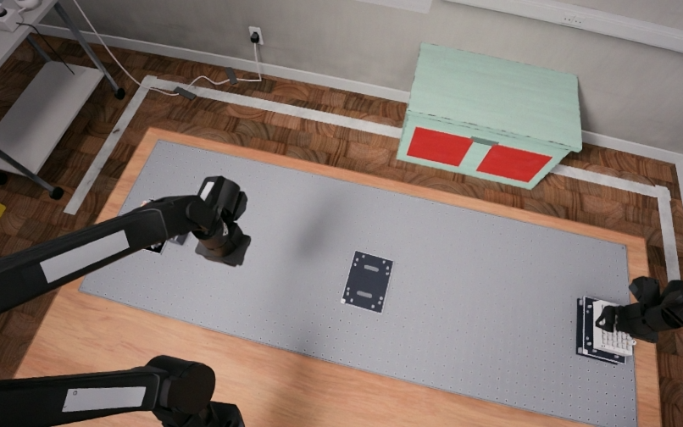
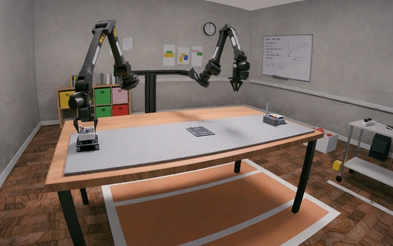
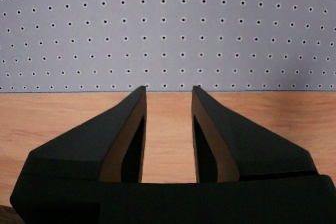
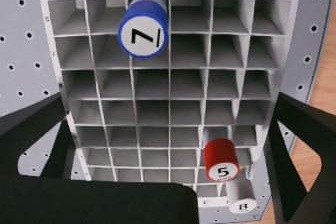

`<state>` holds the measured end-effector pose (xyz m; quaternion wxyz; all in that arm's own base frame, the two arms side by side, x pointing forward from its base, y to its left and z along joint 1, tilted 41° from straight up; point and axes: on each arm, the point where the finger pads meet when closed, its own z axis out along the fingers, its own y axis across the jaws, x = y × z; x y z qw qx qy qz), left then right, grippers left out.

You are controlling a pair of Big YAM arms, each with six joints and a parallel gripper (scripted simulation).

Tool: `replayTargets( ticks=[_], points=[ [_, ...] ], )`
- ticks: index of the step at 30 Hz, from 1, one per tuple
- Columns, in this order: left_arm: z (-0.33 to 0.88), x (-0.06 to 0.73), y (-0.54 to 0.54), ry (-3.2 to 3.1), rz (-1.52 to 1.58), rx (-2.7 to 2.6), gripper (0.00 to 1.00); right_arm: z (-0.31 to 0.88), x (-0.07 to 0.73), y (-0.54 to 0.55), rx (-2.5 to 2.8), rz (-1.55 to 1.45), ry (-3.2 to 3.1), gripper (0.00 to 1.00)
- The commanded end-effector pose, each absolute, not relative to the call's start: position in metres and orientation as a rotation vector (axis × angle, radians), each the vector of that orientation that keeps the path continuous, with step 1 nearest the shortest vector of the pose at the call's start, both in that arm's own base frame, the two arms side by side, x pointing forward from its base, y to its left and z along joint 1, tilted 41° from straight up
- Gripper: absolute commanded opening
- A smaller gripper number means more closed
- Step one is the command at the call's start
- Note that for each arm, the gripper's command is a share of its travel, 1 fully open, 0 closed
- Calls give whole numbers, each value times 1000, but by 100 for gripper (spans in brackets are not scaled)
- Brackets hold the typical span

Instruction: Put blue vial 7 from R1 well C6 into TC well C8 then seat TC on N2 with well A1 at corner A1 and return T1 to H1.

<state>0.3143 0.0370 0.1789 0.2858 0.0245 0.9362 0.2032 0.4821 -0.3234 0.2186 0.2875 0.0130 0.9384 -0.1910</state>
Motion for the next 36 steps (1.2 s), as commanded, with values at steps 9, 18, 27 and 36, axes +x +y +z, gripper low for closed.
replayTargets(
  ticks=[9,18,27,36],
  points=[
    [189,319,37,2484,539,45,24,235,495,-338,57,-534,2463,0],
    [189,319,37,2484,539,45,24,235,496,-339,56,-535,2462,0],
    [189,319,37,2484,539,45,24,234,497,-339,55,-535,2461,0],
    [189,319,37,2484,539,45,24,232,497,-339,55,-535,2462,0]
  ],
)
